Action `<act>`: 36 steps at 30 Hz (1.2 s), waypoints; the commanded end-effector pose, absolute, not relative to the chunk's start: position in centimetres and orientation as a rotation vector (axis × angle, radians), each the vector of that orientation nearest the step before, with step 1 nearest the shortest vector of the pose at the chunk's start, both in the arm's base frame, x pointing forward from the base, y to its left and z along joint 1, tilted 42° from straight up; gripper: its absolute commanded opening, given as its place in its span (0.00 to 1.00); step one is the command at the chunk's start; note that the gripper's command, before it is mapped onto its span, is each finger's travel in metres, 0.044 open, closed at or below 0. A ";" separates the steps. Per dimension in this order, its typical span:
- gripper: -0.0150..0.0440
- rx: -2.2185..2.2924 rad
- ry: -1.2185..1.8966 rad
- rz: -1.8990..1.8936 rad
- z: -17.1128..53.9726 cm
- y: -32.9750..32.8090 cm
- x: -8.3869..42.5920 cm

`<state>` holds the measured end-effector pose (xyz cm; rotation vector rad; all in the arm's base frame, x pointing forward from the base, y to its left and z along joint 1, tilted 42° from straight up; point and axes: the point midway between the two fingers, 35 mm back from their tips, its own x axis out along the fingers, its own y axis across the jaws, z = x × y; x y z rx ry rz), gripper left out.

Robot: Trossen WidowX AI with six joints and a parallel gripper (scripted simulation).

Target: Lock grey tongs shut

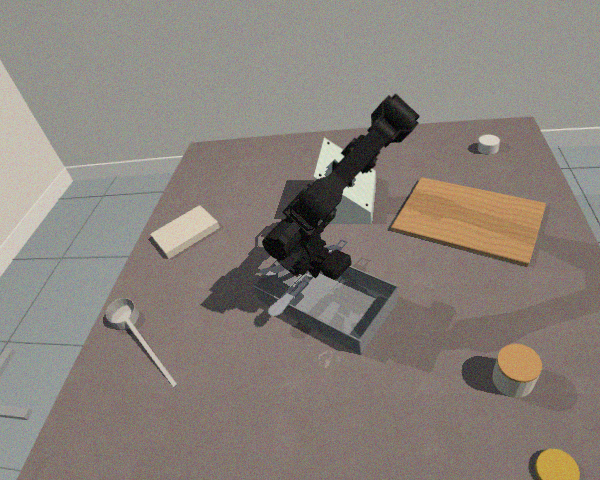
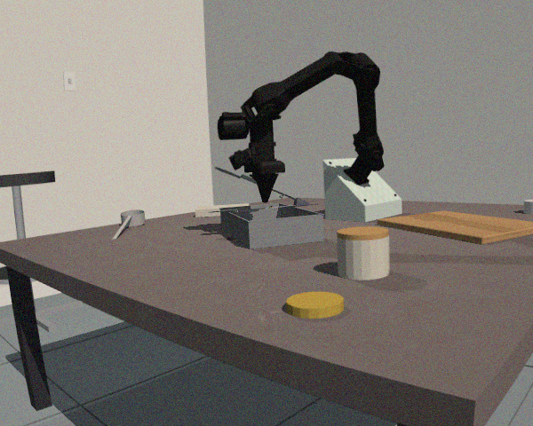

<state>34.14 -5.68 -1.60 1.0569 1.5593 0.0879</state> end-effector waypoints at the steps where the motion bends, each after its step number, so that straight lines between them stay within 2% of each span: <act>1: 0.00 1.054 1.564 0.083 -2.2 -6.1 33.6; 36: 0.00 1.054 1.565 0.084 -5.4 -9.3 30.3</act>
